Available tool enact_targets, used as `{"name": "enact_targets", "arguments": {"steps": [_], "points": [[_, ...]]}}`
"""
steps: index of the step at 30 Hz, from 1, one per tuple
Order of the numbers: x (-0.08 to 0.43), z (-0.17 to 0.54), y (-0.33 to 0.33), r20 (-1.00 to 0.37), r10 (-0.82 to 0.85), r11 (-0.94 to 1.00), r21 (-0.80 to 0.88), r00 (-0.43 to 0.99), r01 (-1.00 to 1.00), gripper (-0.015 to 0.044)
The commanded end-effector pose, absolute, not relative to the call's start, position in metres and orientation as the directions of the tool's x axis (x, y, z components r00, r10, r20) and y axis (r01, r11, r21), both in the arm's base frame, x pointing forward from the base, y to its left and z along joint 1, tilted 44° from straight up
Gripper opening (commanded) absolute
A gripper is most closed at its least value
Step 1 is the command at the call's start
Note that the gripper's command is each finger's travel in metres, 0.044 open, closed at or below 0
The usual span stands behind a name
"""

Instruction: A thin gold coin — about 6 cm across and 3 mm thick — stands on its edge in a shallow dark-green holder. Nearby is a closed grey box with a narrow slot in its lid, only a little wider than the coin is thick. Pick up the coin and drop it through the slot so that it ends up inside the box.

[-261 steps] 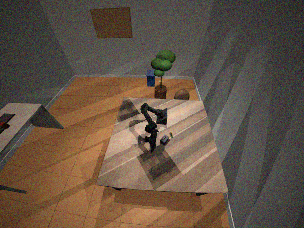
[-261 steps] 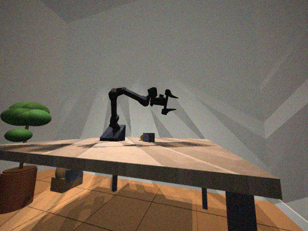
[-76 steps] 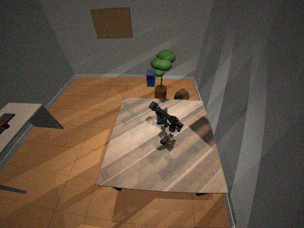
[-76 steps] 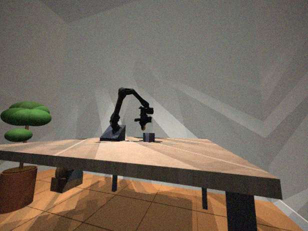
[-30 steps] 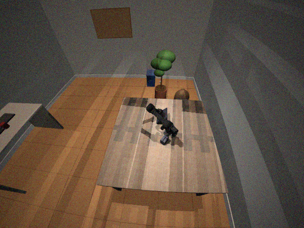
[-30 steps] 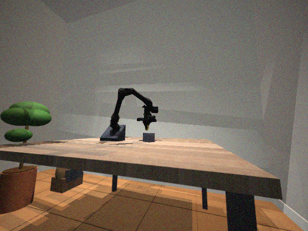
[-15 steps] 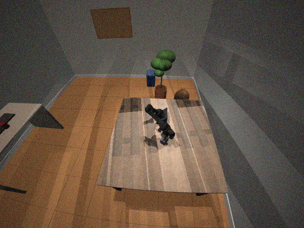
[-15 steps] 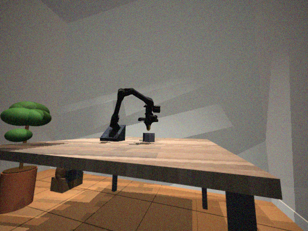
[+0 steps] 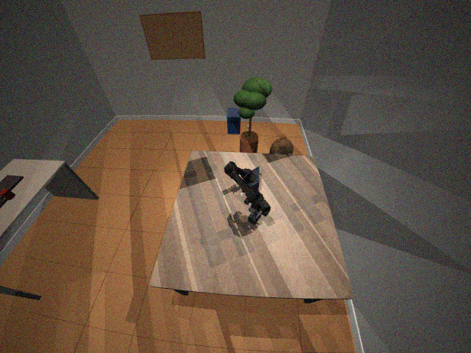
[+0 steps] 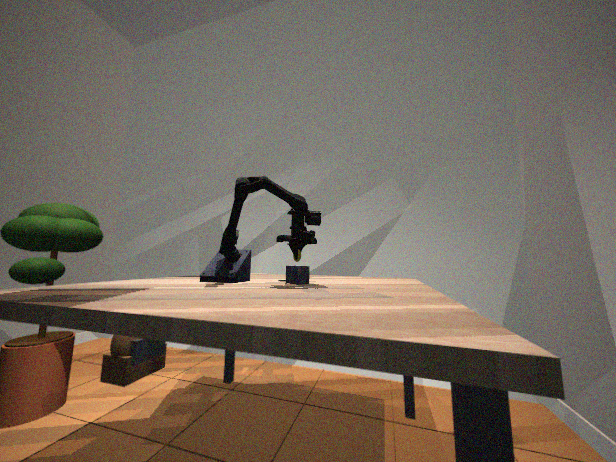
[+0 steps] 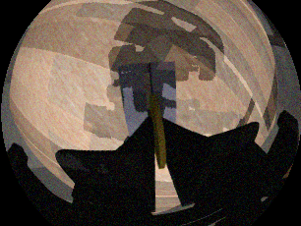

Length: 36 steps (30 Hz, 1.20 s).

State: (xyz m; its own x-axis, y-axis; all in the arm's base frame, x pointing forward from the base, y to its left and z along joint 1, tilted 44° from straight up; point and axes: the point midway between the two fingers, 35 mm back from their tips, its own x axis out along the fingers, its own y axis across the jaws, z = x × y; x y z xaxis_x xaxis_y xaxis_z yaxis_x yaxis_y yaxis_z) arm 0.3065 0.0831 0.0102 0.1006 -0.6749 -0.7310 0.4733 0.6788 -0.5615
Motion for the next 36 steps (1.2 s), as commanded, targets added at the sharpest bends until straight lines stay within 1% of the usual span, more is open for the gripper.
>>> {"name": "enact_targets", "arguments": {"steps": [1, 36], "points": [[0.3080, 0.0117, 0.0831, -0.731, -0.675, 0.679, -0.561, 0.101, 0.474, 0.0000], [0.3114, 0.0112, 0.0793, -0.732, -0.675, 0.678, -0.563, 0.096, 0.473, 0.0000]]}}
